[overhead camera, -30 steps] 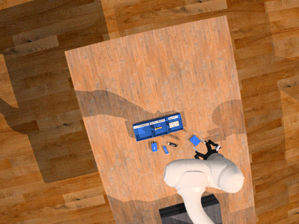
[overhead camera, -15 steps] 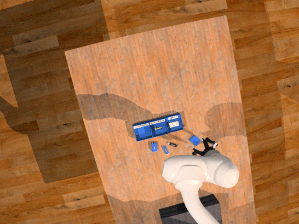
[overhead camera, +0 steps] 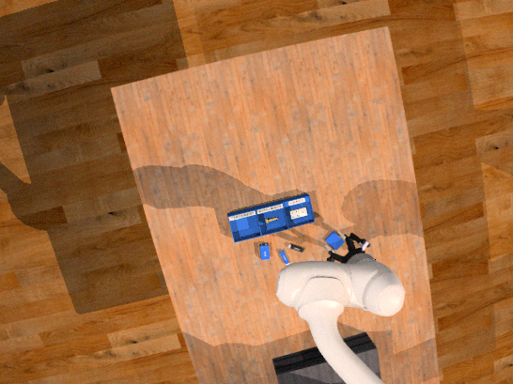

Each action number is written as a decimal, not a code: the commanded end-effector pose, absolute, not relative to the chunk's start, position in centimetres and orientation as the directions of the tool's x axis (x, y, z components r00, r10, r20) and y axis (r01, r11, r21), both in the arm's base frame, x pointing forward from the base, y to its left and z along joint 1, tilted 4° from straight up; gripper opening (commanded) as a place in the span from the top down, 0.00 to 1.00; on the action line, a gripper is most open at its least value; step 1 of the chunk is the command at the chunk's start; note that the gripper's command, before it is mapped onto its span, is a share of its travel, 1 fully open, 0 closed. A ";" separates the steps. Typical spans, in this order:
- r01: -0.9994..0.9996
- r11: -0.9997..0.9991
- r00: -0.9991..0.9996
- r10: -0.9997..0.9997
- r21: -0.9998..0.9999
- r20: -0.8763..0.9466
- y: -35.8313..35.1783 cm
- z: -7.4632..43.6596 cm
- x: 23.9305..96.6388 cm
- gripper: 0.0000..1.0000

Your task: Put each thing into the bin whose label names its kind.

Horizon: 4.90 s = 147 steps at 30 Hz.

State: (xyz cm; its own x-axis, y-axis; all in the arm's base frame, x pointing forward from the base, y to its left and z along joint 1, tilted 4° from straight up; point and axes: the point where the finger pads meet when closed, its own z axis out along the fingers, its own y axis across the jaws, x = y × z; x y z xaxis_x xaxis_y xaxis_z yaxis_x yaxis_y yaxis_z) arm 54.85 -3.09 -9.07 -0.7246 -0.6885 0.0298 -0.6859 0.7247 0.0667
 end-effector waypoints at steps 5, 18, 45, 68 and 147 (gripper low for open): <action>-0.686 0.725 -0.725 -0.689 0.067 0.029 -3.1 -9.3 54.8 0.67; -0.686 0.725 -0.725 -0.689 0.067 0.029 -3.1 -9.3 54.8 0.79; -0.686 0.725 -0.725 -0.689 0.067 0.029 -3.1 -8.3 54.9 0.79; -0.686 0.725 -0.725 -0.689 0.067 0.029 -3.2 -3.3 55.2 0.79; -0.156 0.987 -0.985 -0.158 0.038 0.062 24.9 -3.1 63.0 0.79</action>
